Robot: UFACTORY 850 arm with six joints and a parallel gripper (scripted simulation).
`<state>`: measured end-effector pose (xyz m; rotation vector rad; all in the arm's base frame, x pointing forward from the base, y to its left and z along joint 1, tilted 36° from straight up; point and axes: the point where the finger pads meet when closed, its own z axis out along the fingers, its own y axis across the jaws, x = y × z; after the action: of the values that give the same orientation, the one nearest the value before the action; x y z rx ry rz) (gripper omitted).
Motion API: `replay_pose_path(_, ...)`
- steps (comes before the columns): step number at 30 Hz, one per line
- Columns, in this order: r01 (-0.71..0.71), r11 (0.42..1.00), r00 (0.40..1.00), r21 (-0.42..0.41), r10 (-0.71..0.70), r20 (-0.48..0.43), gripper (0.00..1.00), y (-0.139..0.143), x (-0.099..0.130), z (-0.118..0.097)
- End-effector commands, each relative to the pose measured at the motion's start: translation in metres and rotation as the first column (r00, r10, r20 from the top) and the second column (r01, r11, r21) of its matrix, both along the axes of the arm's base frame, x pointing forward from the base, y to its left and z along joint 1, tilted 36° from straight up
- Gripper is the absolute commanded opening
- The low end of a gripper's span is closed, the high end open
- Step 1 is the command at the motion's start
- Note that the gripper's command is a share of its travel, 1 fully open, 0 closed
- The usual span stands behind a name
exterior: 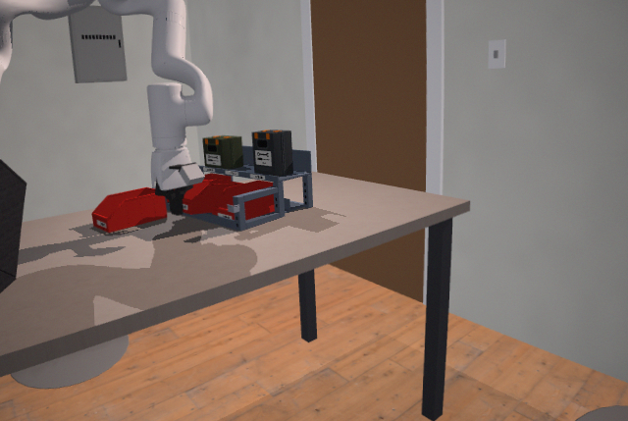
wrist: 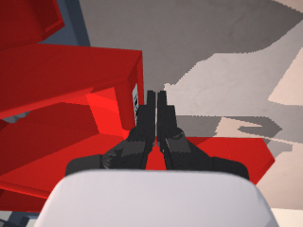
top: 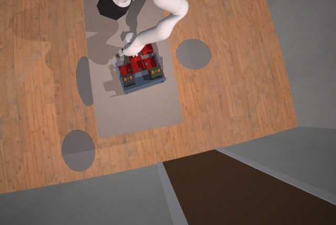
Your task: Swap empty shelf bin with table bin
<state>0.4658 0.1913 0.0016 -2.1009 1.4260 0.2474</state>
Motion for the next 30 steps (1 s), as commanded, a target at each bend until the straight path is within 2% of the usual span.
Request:
replay_pose_path(1,0.0,1.0,1.0,0.0,0.0,0.001,0.0,0.0,0.003,0.001)
replay_pose_path(30,0.0,1.0,1.0,0.0,0.0,0.001,0.0,0.009,0.032,0.013)
